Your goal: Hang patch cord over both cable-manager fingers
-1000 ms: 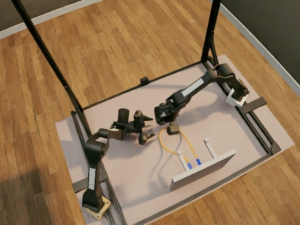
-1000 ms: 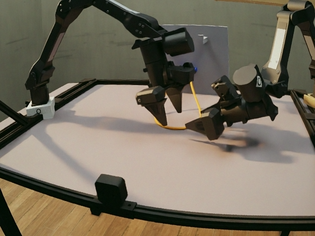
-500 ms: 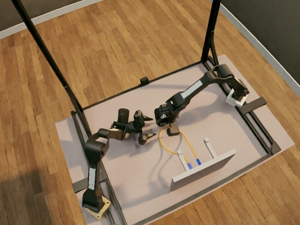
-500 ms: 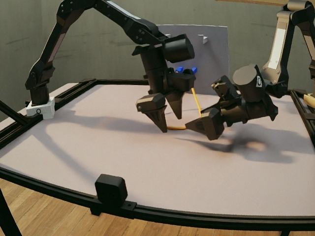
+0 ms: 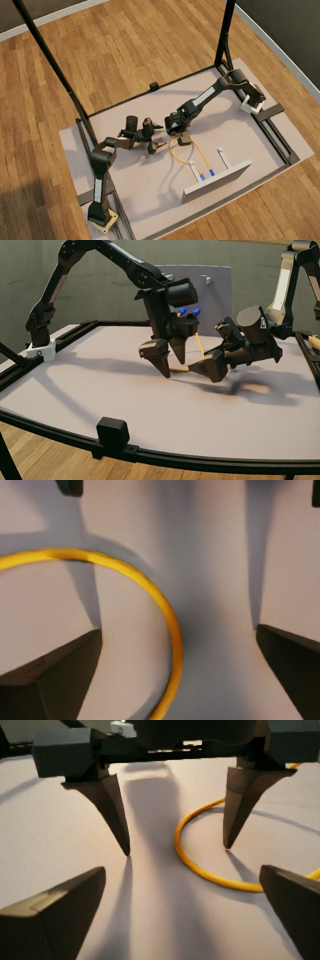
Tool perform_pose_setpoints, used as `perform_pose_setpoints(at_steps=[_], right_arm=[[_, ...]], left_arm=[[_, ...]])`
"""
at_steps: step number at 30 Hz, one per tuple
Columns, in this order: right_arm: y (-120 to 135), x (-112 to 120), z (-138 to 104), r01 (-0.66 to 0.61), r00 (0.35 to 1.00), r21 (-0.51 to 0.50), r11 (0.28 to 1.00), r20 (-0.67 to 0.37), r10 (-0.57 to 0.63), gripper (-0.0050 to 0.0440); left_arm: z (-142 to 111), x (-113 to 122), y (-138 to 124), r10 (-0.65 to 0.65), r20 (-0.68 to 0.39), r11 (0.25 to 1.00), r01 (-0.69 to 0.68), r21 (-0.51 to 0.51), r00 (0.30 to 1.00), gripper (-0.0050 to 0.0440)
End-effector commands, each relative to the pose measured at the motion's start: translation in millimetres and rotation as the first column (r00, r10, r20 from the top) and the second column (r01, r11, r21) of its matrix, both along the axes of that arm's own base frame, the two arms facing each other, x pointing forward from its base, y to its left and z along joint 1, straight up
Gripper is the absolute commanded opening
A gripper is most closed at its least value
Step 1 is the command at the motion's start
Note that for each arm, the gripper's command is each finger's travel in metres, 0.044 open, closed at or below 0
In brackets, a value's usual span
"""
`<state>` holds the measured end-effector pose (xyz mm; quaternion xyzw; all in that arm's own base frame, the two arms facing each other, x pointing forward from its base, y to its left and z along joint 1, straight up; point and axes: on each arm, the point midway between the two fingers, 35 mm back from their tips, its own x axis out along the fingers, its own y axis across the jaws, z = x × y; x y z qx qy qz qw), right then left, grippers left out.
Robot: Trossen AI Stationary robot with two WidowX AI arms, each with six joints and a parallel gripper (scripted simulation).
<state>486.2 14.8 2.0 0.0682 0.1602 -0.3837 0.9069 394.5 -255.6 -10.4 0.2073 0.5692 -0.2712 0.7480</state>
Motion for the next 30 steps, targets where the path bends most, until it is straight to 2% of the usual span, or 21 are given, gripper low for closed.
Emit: perform_pose_setpoints(at_steps=[1, 30], right_arm=[[0.6, 3.8, 11.3, 0.001, 1.0, 0.007, 1.0, 0.026, -0.001, 0.044], [0.9, 3.8, 11.2, 0.0, 1.0, 0.007, 1.0, 0.026, 0.0, 0.044]], left_arm=[[2.2, 1.7, -0.5, -0.003, 0.007, 1.0, 0.003, -0.005, 1.0, 0.044], [6.6, 3.2, -1.8, 0.0, 0.018, 1.0, 0.0, -0.011, 1.0, 0.044]])
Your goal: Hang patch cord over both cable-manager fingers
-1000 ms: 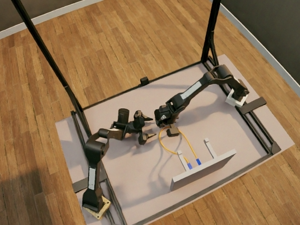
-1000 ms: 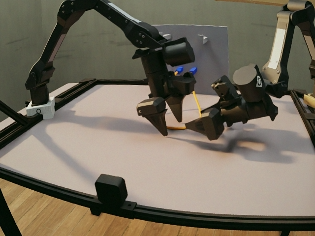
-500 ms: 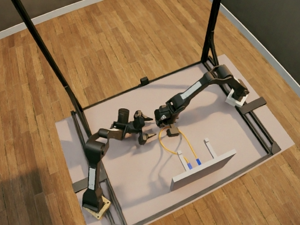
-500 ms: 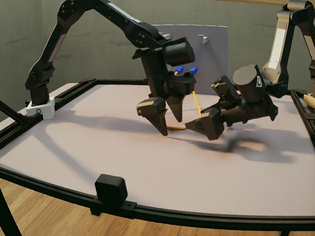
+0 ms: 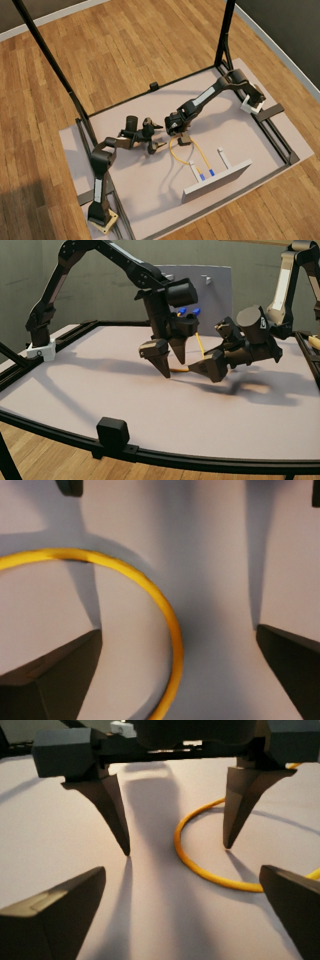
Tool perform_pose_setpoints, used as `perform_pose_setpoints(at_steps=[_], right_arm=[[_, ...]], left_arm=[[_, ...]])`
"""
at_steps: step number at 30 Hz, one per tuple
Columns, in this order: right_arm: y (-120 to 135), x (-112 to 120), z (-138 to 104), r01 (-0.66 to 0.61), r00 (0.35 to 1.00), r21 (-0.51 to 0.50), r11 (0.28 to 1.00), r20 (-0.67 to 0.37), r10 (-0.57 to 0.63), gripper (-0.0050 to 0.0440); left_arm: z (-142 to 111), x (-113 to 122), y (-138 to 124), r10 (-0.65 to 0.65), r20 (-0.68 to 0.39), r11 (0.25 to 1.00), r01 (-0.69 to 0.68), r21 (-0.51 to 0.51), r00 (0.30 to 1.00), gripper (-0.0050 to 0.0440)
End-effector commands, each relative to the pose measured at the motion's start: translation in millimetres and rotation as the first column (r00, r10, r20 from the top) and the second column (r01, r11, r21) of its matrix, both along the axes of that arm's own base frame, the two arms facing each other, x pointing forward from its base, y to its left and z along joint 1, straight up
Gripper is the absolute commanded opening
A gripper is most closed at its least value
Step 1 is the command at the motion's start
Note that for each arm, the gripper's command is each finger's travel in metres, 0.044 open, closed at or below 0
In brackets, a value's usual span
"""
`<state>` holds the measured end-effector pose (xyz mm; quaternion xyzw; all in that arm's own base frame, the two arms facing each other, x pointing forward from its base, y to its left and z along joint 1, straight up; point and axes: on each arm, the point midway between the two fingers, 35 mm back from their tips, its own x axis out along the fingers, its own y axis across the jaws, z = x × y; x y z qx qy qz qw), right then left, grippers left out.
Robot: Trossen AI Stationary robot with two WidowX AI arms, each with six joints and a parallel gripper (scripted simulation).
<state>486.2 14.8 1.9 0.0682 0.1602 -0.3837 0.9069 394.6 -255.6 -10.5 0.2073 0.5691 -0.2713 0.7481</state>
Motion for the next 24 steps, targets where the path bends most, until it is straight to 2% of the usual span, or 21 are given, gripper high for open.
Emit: perform_pose_setpoints(at_steps=[1, 12, 20, 22, 24], right_arm=[[0.8, 3.8, 11.3, 0.001, 1.0, 0.007, 1.0, 0.026, -0.001, 0.044], [0.6, 3.8, 11.4, 0.001, 1.0, 0.007, 1.0, 0.026, -0.001, 0.044], [0.6, 3.8, 11.4, 0.001, 1.0, 0.007, 1.0, 0.026, -0.001, 0.044], [0.6, 3.8, 11.4, 0.001, 1.0, 0.007, 1.0, 0.026, -0.001, 0.044], [0.6, 3.8, 11.4, 0.001, 1.0, 0.007, 1.0, 0.026, -0.001, 0.044]], left_arm=[[5.0, 3.0, -1.6, 0.0, 0.016, 1.0, 0.001, -0.01, 1.0, 0.044], [-4.3, 1.5, 0.2, -0.002, 0.006, 1.0, 0.002, -0.004, 1.0, 0.044], [-4.3, 1.3, 0.3, -0.002, 0.005, 1.0, 0.002, -0.003, 1.0, 0.0248], [-4.3, 1.3, 0.3, -0.002, 0.005, 1.0, 0.002, -0.003, 1.0, 0.0248], [-4.3, 1.3, 0.3, -0.002, 0.005, 1.0, 0.002, -0.003, 1.0, 0.02]])
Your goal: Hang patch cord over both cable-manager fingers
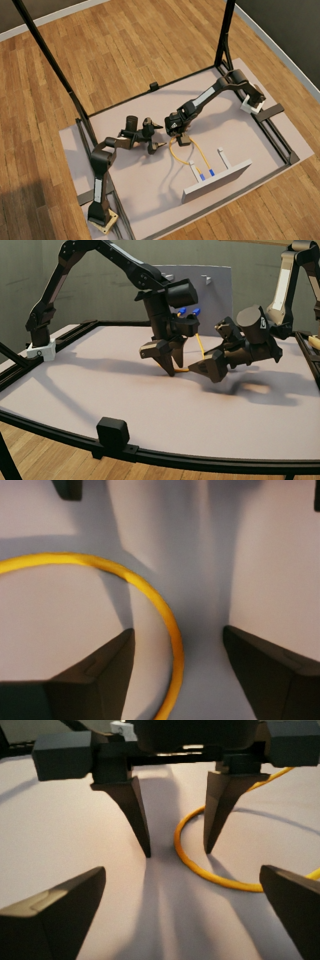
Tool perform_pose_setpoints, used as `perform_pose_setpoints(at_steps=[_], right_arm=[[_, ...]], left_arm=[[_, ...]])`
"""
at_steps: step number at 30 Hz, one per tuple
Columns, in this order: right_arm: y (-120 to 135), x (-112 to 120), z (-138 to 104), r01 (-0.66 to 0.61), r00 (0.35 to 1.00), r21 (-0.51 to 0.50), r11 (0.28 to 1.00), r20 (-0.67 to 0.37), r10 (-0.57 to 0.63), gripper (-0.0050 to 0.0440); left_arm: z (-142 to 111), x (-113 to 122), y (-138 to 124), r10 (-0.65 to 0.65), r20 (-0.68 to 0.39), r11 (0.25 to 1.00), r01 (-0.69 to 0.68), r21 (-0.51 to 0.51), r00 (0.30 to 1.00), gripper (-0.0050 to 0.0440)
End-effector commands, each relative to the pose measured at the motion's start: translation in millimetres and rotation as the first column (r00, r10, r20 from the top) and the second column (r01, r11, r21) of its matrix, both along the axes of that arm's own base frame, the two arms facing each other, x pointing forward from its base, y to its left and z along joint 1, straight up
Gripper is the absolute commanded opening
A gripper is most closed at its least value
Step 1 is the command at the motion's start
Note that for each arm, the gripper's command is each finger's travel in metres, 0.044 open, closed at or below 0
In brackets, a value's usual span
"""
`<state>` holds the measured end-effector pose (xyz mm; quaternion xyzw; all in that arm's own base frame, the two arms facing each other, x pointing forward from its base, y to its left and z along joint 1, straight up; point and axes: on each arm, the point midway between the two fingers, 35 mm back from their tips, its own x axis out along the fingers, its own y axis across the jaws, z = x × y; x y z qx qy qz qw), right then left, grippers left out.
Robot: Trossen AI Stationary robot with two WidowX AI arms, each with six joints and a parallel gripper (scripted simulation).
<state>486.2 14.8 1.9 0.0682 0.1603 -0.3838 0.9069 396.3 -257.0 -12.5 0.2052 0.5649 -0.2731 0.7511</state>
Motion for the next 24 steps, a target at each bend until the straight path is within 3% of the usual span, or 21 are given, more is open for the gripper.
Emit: perform_pose_setpoints(at_steps=[1, 8, 24], right_arm=[[0.6, 3.9, 11.4, 0.001, 1.0, 0.007, 1.0, 0.027, -0.001, 0.044], [0.6, 3.9, 11.4, 0.001, 1.0, 0.007, 1.0, 0.027, -0.001, 0.044], [0.6, 3.9, 11.4, 0.001, 1.0, 0.007, 1.0, 0.027, -0.001, 0.044]], left_arm=[[-2.3, -0.3, 1.7, -0.002, -0.003, 1.0, 0.002, 0.006, 1.0, 0.0176], [-2.3, -0.4, 1.6, -0.002, -0.003, 1.0, 0.002, 0.006, 1.0, 0.002], [-2.3, -0.5, 1.6, -0.002, -0.003, 1.0, 0.002, 0.006, 1.0, 0.002]])
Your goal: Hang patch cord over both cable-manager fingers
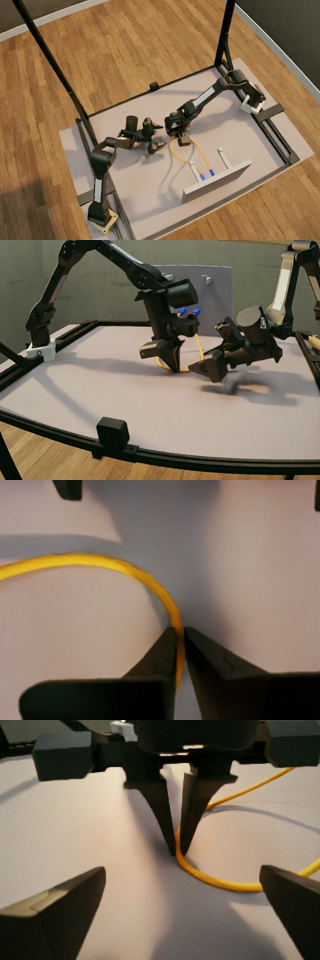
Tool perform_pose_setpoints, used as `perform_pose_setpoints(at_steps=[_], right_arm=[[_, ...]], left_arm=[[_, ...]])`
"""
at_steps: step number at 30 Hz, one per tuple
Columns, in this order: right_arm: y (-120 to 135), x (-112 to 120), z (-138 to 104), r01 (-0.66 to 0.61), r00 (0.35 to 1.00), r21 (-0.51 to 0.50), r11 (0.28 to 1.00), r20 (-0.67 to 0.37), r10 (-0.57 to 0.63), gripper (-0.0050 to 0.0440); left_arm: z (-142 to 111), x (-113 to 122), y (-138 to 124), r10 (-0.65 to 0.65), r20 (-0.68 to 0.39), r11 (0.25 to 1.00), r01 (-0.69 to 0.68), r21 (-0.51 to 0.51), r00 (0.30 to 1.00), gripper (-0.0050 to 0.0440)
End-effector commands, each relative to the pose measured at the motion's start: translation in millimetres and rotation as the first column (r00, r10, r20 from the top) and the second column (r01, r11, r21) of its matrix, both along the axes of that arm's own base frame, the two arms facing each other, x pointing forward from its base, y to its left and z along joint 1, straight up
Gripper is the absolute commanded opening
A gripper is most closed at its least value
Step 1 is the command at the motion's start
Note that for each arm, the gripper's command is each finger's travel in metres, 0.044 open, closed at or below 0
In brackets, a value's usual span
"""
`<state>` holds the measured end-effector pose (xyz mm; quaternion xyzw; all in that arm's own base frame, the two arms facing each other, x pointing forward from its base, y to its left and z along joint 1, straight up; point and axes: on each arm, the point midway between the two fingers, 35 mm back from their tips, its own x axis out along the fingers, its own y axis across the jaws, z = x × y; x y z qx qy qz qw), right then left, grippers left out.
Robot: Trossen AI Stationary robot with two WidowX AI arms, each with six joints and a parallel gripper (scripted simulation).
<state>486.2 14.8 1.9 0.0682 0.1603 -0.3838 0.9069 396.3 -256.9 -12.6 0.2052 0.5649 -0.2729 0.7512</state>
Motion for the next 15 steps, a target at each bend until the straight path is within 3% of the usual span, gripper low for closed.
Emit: perform_pose_setpoints(at_steps=[1, 15], right_arm=[[0.6, 3.9, 11.4, 0.001, 1.0, 0.007, 1.0, 0.027, -0.001, 0.044], [0.6, 3.9, 11.4, 0.001, 1.0, 0.007, 1.0, 0.027, -0.001, 0.044]], left_arm=[[-2.2, -0.5, 1.5, -0.002, -0.003, 1.0, 0.002, 0.006, 1.0, 0.002], [3.5, 2.5, -0.4, -0.002, 0.005, 1.0, 0.002, 0.001, 1.0, 0.002]])
